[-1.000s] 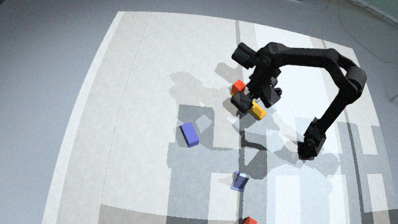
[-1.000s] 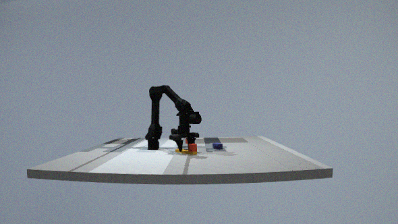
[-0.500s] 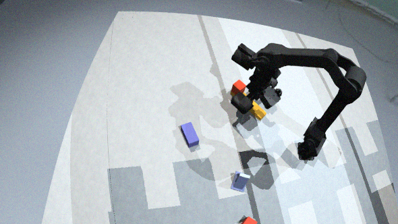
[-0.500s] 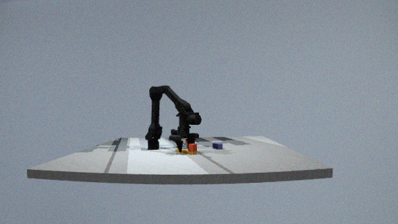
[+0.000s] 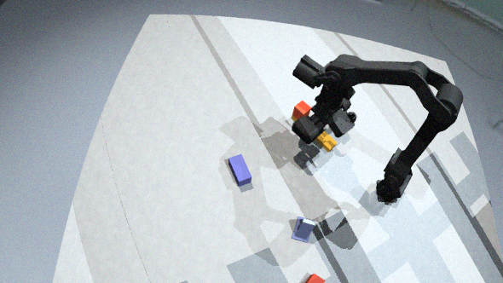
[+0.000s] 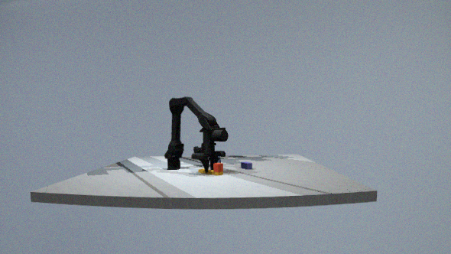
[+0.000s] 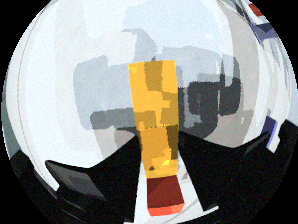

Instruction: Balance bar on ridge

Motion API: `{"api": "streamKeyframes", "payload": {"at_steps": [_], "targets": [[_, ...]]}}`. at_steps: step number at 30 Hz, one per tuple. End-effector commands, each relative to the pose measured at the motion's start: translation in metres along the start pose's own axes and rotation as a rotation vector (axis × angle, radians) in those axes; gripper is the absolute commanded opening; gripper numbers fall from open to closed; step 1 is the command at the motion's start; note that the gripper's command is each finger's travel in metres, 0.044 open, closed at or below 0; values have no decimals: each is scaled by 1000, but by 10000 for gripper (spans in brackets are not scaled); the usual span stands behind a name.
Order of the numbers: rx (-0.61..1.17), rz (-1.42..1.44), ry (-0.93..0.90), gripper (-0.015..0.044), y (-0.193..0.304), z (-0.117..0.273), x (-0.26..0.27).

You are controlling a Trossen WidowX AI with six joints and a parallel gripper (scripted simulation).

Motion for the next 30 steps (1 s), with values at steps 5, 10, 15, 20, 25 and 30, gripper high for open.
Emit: {"api": "streamKeyframes", "payload": {"at_steps": [5,10,15,20,25,30], "targets": [[1,1,1,0,3,13,0],[1,1,1,0,5,26,0],[2,2,2,0,6,38,1],[2,2,2,0,7,51,1],[2,3,3,0,7,64,1],[1,3,4,0,6,76,1]]}}
Point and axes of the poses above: the point midway between the two fingers, 35 mm back from their tips, its own z axis back along the fingers, its own x axis across the jaws, y = z × x, the point moved 1 cm from there along z, back along the fingers, and after that the axes turned 12 degrees about z, right-handed, at the moved point
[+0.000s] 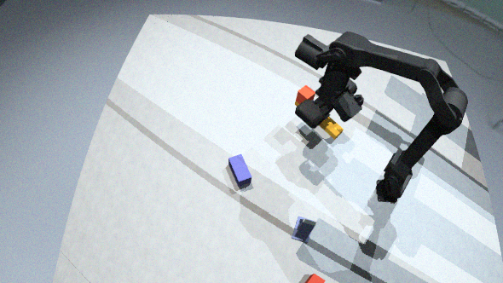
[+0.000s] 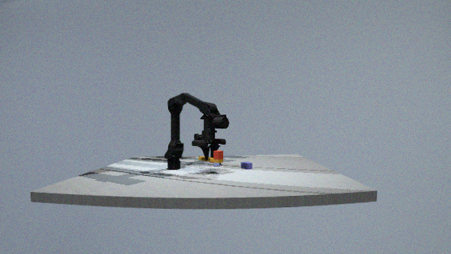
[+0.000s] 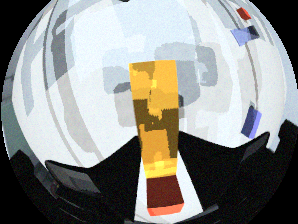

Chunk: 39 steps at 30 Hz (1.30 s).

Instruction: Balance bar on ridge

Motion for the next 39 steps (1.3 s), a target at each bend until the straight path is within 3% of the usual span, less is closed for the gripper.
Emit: {"api": "streamKeyframes", "payload": {"at_steps": [1,19,39], "targets": [[20,3,2,0,2,15,0],[19,-4,4,0,-4,52,-4],[17,-271,13,0,-9,53,-82]]}}
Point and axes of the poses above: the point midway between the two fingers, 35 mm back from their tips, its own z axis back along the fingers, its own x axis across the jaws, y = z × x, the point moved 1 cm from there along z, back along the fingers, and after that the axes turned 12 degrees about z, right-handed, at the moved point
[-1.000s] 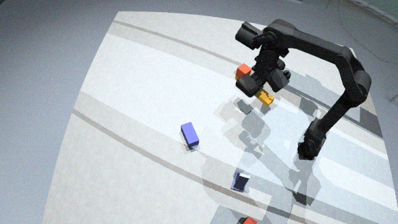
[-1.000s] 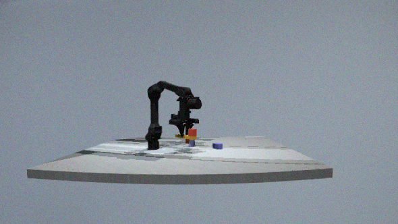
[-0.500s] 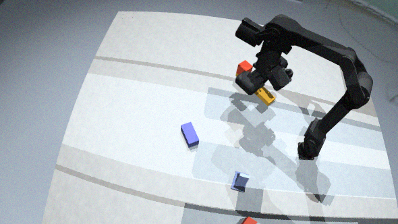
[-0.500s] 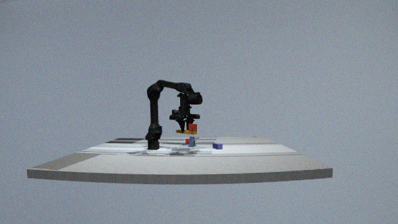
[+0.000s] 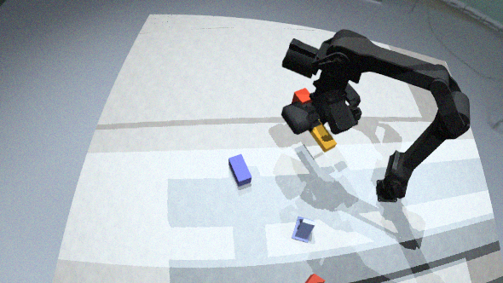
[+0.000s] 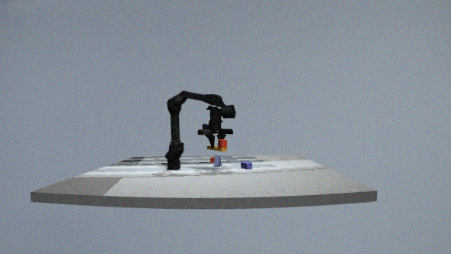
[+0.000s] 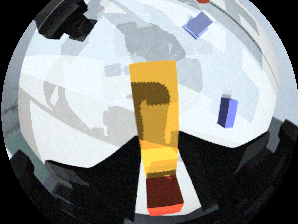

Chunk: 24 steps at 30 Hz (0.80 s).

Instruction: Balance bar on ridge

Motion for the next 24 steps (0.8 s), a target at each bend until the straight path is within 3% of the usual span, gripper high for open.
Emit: {"api": "streamKeyframes", "payload": {"at_steps": [1,24], "targets": [[6,-53,6,0,-5,2,-14],[0,-353,12,0,-54,3,-88]]}}
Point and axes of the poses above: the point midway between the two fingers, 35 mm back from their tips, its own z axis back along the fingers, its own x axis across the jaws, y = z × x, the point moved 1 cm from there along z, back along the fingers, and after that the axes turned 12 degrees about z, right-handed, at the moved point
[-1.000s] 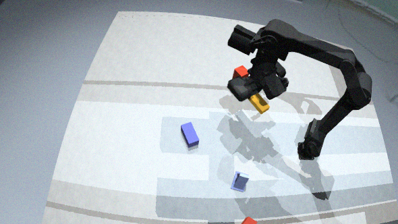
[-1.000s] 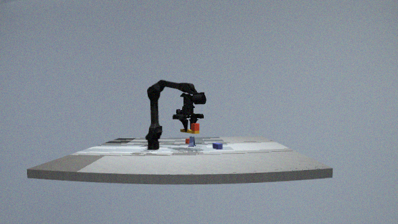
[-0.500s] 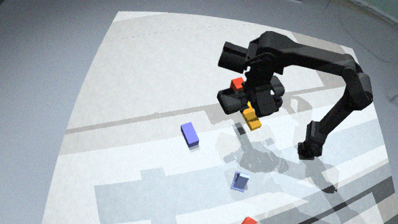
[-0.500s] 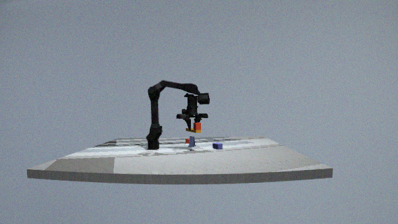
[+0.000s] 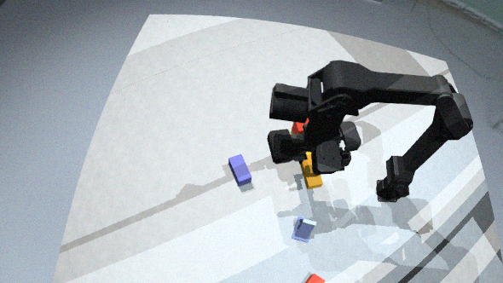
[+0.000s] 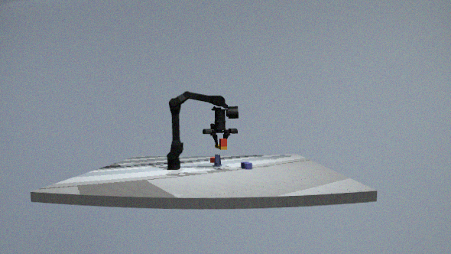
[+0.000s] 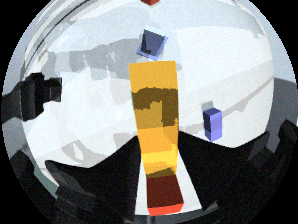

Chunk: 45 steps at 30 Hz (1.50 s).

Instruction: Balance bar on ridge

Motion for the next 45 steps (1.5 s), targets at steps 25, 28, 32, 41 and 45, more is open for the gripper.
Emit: {"api": "streamKeyframes", "payload": {"at_steps": [25,28,32,41,45], "targets": [[-8,-359,10,0,-97,4,-43],[-9,-397,10,0,-108,4,-46],[-10,-449,10,0,-123,4,-50],[-12,-517,9,0,-142,3,-55],[-12,-517,9,0,-143,-2,-56]]}}
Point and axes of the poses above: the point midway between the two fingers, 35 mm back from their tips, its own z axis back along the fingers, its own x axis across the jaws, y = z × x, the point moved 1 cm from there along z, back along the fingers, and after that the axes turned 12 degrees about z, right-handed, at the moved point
